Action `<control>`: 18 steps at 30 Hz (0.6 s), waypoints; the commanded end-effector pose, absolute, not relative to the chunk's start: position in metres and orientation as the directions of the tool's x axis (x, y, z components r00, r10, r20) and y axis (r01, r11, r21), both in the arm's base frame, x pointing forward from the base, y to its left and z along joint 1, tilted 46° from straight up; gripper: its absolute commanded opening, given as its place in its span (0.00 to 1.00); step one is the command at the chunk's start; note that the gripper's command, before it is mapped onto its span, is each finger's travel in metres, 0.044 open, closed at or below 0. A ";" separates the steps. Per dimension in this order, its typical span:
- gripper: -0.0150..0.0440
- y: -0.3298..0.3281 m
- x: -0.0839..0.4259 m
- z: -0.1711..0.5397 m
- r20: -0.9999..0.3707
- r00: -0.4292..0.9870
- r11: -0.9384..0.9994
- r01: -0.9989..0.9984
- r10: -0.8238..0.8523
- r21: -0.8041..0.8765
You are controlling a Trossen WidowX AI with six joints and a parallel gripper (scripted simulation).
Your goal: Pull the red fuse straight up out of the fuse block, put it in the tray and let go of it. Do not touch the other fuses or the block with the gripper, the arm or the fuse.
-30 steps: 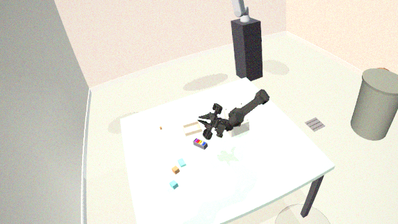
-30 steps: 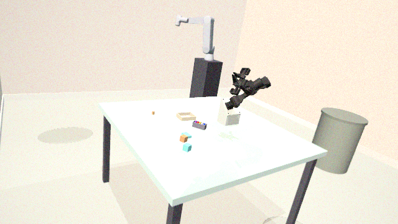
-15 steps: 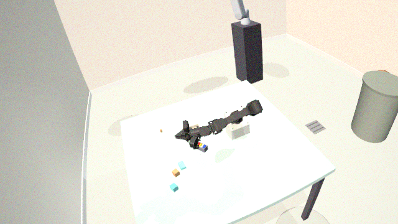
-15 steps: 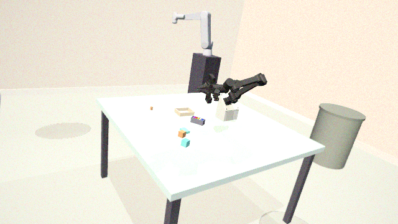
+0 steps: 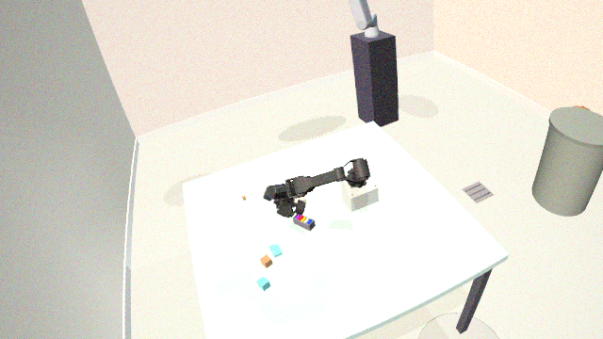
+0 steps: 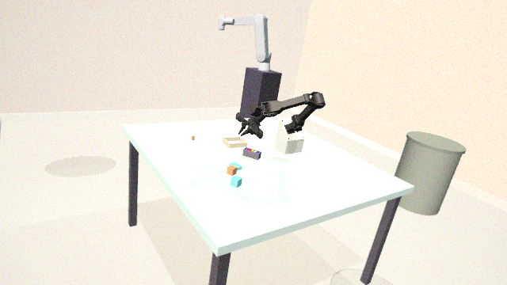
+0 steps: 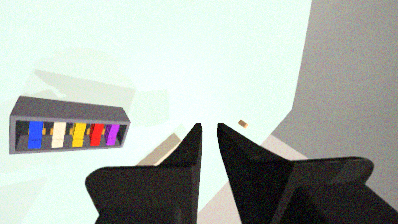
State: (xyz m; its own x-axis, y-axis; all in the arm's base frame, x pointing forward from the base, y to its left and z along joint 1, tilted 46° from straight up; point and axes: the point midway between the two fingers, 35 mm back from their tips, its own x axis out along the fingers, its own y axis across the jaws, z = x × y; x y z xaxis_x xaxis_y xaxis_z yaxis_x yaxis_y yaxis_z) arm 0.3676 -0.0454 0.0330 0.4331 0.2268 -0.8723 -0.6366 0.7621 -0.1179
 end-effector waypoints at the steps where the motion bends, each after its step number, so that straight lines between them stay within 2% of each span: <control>1: 0.36 -0.033 0.338 -0.001 -0.868 0.269 0.754 -0.636 0.418 0.165; 4: 0.36 -0.014 0.307 -0.020 -0.771 0.136 0.699 -0.541 0.623 0.469; 6: 0.36 -0.007 0.295 -0.023 -0.707 0.102 0.658 -0.477 0.700 0.583; 18: 0.36 -0.004 0.295 -0.026 -0.698 0.098 0.652 -0.468 0.709 0.596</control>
